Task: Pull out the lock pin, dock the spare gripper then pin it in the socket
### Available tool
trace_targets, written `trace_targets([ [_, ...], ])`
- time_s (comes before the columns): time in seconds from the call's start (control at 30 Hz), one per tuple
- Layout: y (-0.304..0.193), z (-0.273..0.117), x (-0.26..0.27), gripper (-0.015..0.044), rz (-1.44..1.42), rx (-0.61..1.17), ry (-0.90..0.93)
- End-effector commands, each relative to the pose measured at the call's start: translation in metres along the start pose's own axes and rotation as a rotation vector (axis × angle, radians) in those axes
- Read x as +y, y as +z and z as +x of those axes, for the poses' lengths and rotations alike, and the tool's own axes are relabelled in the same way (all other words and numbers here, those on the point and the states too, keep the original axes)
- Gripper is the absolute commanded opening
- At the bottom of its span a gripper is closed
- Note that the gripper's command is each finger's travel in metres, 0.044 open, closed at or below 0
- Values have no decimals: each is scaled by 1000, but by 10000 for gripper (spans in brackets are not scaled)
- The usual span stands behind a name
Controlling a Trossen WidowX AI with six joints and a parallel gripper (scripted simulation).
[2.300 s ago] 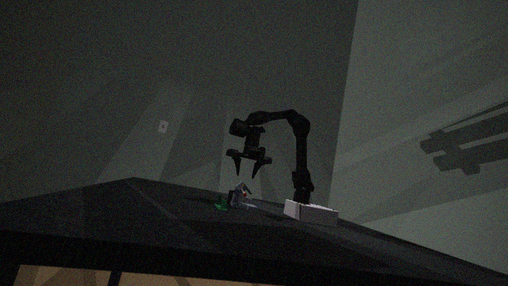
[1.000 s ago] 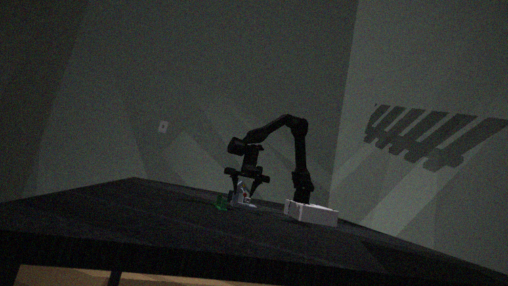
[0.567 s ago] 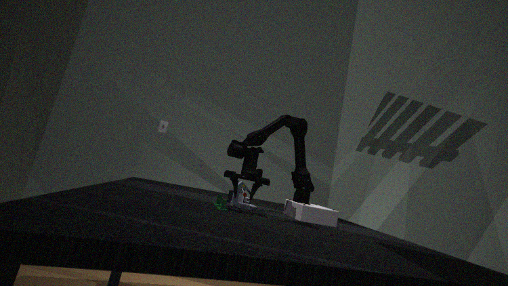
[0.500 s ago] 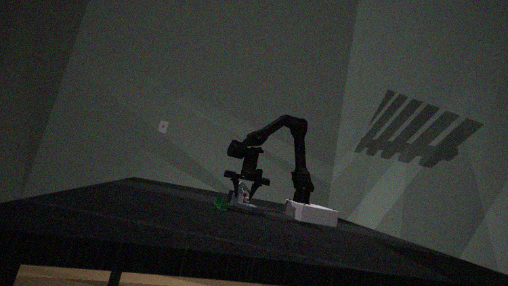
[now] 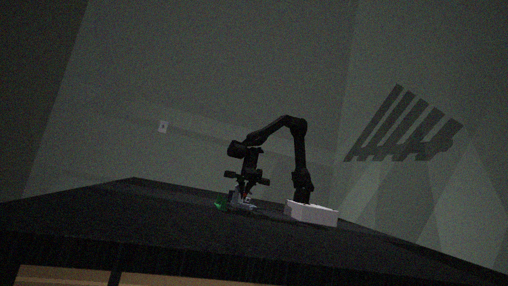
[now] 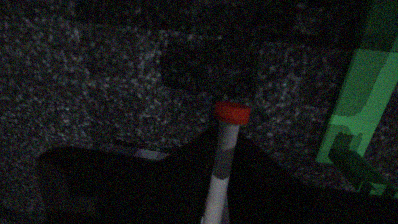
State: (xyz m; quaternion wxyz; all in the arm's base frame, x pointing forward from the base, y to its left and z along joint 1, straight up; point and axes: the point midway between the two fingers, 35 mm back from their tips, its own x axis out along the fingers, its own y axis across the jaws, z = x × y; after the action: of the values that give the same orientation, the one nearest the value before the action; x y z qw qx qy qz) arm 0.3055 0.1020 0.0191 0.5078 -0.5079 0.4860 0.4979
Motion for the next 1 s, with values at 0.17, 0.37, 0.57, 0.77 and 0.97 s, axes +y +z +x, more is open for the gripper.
trace_targets([
  [0.17, 2, -2, 0, 0, 9, -54, 5],
  [0.37, 4, -9, -1, 0, 14, -149, 7],
  [0.57, 9, -12, -1, 0, 18, -202, 8],
  [0.77, 12, -14, -1, 0, 18, -208, 9],
  [0.97, 17, -17, -2, 0, 19, -210, 8],
])
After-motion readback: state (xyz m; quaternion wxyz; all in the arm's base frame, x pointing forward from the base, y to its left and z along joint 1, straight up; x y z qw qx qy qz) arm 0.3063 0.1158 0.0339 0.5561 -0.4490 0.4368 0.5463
